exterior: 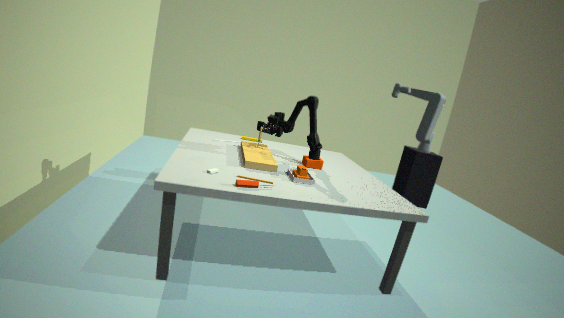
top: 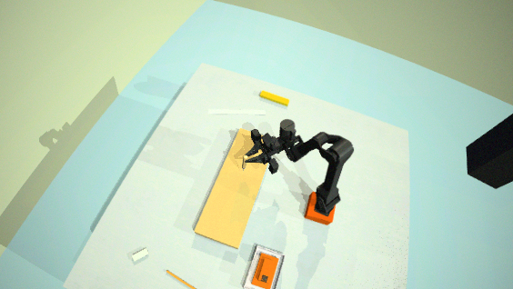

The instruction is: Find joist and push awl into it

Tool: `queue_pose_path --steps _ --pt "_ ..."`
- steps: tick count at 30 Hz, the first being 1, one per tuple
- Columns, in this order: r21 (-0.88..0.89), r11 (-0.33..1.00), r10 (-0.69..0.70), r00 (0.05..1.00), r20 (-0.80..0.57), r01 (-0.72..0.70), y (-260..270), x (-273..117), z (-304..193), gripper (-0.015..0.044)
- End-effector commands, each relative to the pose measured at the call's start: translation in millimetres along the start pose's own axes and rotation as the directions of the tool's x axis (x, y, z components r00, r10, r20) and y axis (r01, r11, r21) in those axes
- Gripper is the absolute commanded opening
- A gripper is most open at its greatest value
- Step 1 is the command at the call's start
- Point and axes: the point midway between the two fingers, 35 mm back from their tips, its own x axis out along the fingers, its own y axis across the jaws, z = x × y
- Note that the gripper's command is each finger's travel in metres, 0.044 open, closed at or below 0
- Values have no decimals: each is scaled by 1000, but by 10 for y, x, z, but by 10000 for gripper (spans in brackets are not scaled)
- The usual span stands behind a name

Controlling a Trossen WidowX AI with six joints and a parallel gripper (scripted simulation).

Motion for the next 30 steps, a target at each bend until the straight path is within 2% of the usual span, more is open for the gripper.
queue_pose_path --steps 1,30 --pt "4 1000 -1 1000 0 1 5 2 -26 0" --pt "4 1000 -1 1000 0 1 19 30 -389 0"
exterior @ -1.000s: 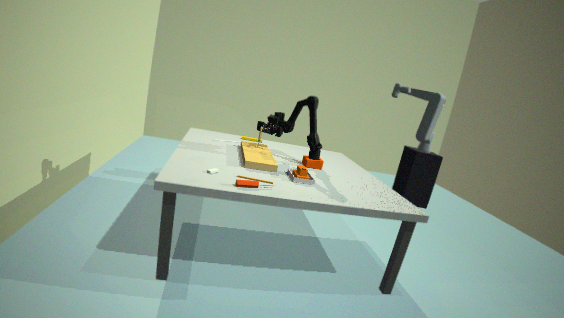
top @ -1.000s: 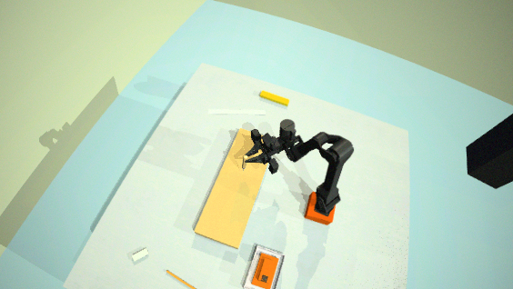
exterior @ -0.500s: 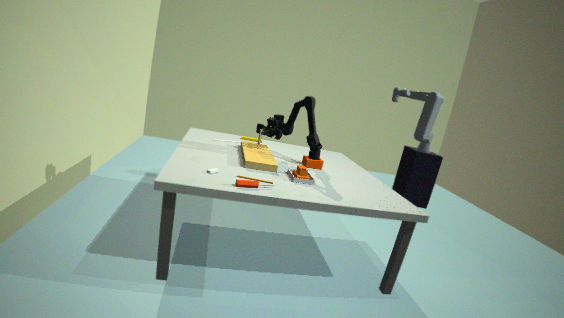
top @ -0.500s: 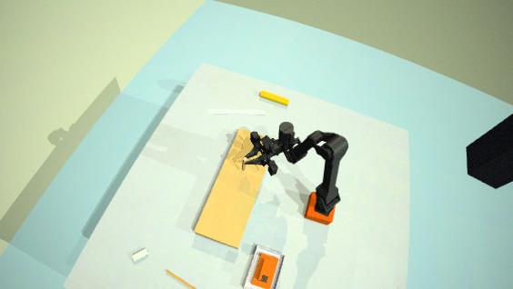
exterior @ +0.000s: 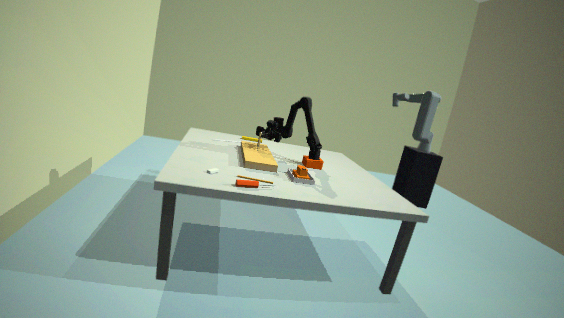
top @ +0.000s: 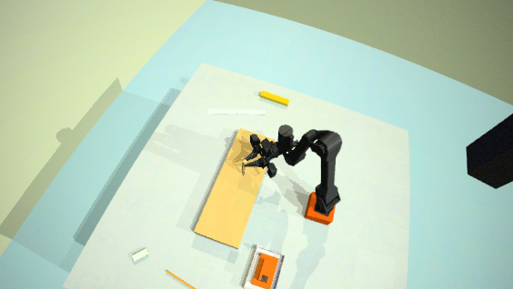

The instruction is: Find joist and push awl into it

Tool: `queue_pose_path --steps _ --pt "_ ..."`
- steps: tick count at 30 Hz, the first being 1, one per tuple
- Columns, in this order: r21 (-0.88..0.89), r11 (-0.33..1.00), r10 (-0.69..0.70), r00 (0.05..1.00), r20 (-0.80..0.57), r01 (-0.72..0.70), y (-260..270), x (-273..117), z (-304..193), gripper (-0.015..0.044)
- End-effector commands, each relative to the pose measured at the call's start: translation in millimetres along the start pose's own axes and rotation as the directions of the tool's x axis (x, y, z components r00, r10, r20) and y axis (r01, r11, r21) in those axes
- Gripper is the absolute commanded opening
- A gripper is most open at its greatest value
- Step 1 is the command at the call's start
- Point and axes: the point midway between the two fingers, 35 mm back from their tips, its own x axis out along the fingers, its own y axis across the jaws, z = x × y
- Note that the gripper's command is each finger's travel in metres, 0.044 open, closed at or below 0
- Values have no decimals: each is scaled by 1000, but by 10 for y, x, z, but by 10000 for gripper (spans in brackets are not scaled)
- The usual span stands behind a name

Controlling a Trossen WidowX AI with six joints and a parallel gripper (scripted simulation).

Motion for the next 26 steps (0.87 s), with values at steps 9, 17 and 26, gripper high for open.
queue_pose_path --steps 9,17,26 --pt "11 1000 -4 1000 -2 4 8 -1 -33 0" --pt "3 1000 -1 1000 -1 1 0 0 -18 0" --pt "3 1000 -1 1000 -1 1 0 0 -18 0"
